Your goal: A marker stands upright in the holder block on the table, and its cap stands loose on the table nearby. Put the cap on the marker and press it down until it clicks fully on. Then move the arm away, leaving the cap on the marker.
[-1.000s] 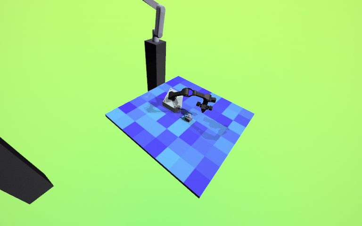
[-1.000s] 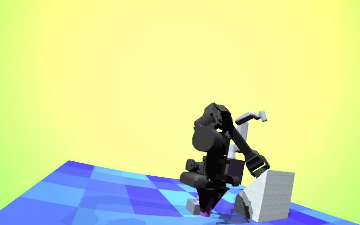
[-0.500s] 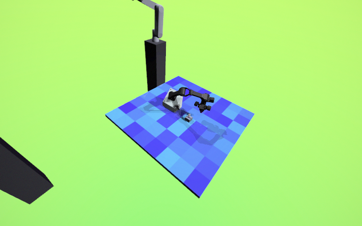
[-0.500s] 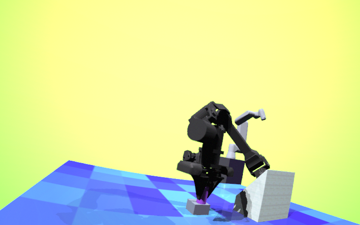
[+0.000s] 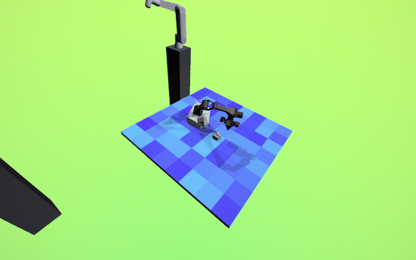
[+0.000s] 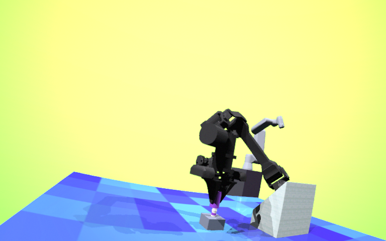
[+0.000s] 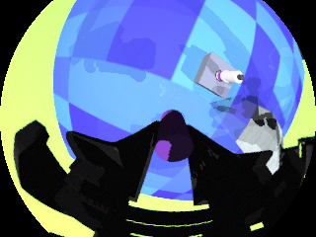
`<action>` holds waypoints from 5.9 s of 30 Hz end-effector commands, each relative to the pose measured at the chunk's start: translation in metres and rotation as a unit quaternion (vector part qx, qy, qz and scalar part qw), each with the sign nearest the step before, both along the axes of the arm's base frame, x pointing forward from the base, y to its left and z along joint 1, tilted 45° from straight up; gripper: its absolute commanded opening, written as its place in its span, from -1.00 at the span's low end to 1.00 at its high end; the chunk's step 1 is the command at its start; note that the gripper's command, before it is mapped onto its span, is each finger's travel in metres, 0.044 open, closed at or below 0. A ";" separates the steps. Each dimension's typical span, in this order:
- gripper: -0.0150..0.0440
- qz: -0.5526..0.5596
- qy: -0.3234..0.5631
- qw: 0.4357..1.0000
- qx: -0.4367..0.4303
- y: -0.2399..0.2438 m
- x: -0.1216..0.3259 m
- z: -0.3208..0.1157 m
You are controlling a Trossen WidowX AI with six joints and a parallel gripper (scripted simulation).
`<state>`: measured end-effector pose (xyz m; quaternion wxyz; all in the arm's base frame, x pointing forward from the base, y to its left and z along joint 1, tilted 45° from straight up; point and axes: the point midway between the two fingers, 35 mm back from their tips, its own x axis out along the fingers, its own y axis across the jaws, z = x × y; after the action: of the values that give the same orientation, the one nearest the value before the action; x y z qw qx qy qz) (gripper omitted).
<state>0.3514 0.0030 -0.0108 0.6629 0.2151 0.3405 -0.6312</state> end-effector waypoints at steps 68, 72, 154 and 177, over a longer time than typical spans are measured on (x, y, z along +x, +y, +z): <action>-0.49 0.002 0.005 1.000 -0.006 -0.073 -0.067 0.043; -0.49 0.002 0.005 1.000 -0.006 -0.078 -0.067 0.039; -0.49 0.433 0.421 0.797 0.014 -0.050 -0.065 0.068; -0.49 0.435 0.416 0.798 0.015 -0.055 -0.062 0.062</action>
<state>0.2862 -0.0587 0.0456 0.6553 -0.2312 0.6530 -0.3013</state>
